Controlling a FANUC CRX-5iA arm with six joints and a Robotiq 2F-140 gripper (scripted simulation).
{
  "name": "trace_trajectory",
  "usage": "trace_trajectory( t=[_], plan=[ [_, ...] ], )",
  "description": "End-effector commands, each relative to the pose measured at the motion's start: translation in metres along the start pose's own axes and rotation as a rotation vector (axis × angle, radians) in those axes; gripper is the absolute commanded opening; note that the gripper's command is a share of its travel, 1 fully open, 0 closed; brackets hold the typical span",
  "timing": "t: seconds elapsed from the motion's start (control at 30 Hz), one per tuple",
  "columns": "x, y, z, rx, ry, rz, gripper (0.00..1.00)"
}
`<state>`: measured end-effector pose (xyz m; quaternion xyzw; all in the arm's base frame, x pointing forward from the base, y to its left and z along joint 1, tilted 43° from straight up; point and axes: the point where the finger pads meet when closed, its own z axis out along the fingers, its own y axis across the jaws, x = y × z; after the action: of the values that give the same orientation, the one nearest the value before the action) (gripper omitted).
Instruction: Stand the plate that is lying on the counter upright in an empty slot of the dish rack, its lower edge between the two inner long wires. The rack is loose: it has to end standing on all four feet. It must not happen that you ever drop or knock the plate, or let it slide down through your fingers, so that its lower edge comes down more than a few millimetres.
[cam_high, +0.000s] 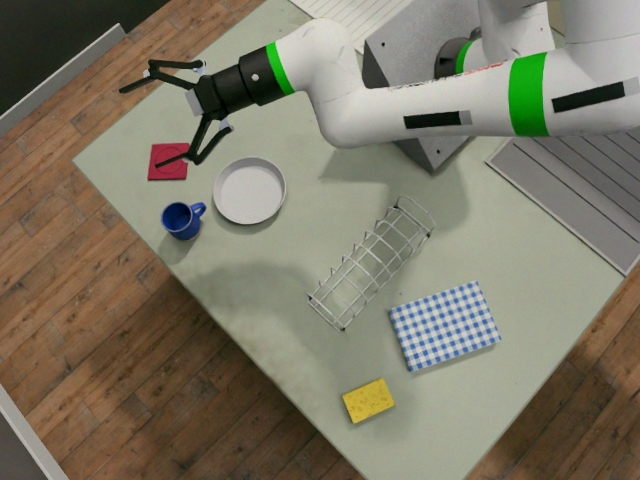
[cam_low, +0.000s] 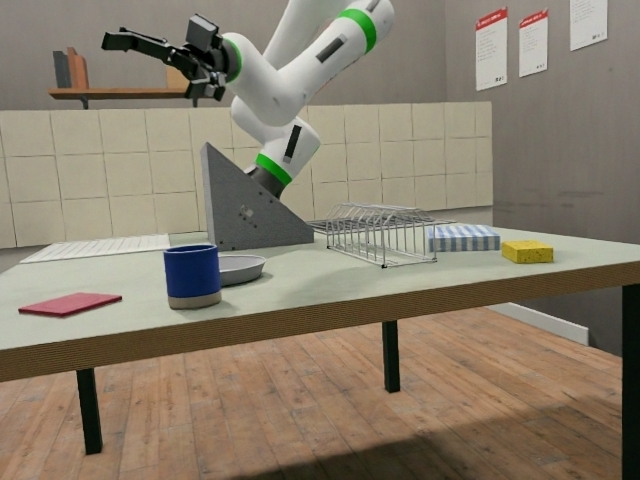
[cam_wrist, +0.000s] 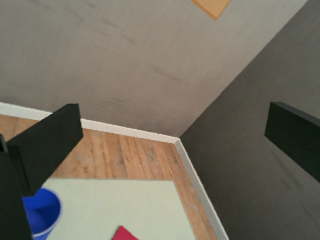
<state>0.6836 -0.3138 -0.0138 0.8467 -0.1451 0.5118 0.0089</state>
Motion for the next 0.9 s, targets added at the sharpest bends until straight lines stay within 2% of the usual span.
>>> trace_trajectory(
  t=[0.0,0.63,0.87],
  plan=[
    [0.0011,0.0006,-0.0001,-0.001,0.002,0.000,1.00],
    [0.0012,0.0005,-0.0001,0.000,0.001,0.002,1.00],
    [0.0050,-0.0019,-0.0006,0.028,-0.005,0.078,1.00]
  ],
)
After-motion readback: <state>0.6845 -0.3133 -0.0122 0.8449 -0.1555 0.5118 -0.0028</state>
